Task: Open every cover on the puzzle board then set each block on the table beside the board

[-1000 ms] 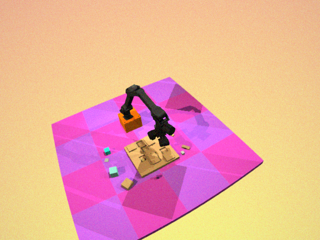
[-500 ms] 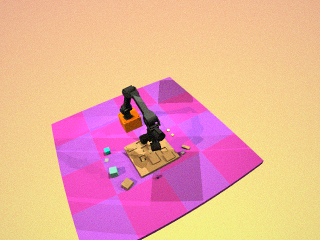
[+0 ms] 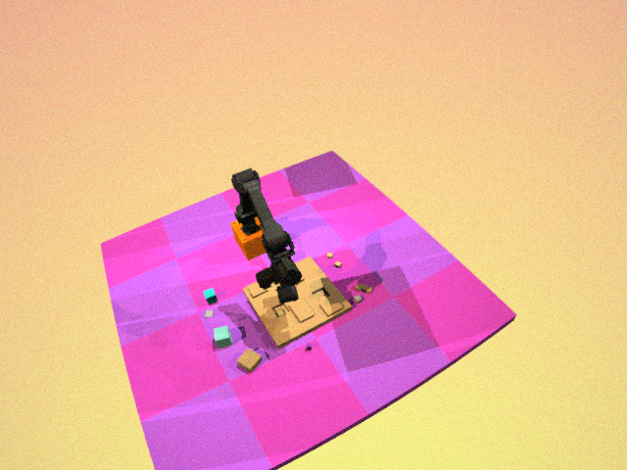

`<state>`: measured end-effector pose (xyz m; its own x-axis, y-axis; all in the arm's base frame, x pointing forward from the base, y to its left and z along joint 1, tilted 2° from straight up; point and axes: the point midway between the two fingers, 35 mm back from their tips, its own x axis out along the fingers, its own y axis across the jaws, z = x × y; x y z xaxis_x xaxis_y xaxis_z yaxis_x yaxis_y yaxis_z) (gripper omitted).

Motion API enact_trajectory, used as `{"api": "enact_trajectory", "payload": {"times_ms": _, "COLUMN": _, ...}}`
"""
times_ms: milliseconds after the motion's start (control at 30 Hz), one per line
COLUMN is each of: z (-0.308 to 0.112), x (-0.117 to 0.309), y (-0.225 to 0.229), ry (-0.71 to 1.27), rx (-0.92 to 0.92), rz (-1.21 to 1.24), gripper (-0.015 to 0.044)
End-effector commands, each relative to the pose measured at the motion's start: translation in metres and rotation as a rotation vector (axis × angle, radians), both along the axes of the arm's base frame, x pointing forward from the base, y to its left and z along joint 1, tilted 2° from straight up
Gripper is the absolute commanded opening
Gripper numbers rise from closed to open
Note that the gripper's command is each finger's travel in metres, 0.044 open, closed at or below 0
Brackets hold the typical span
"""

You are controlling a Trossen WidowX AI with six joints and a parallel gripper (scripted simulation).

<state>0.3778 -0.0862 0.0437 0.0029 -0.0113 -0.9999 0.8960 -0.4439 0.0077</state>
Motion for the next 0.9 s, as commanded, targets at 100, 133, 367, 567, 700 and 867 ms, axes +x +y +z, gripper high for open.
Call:
{"api": "enact_trajectory", "payload": {"times_ms": 100, "z": 0.002, "x": -0.009, "y": -0.024, "ry": -0.005, "rx": -0.006, "rz": 0.003, "gripper": 0.008}}
{"api": "enact_trajectory", "payload": {"times_ms": 133, "z": 0.002, "x": -0.01, "y": -0.027, "ry": -0.005, "rx": -0.007, "rz": 0.003, "gripper": 0.008}}
{"api": "enact_trajectory", "payload": {"times_ms": 367, "z": 0.003, "x": -0.023, "y": -0.053, "ry": -0.004, "rx": -0.009, "rz": 0.003, "gripper": 0.008}}
{"api": "enact_trajectory", "payload": {"times_ms": 567, "z": 0.003, "x": -0.035, "y": -0.074, "ry": -0.003, "rx": -0.011, "rz": 0.003, "gripper": 0.008}}
{"api": "enact_trajectory", "payload": {"times_ms": 700, "z": 0.003, "x": -0.043, "y": -0.087, "ry": -0.002, "rx": -0.012, "rz": 0.003, "gripper": 0.008}}
{"api": "enact_trajectory", "payload": {"times_ms": 867, "z": 0.003, "x": -0.055, "y": -0.103, "ry": -0.001, "rx": -0.014, "rz": 0.003, "gripper": 0.008}}
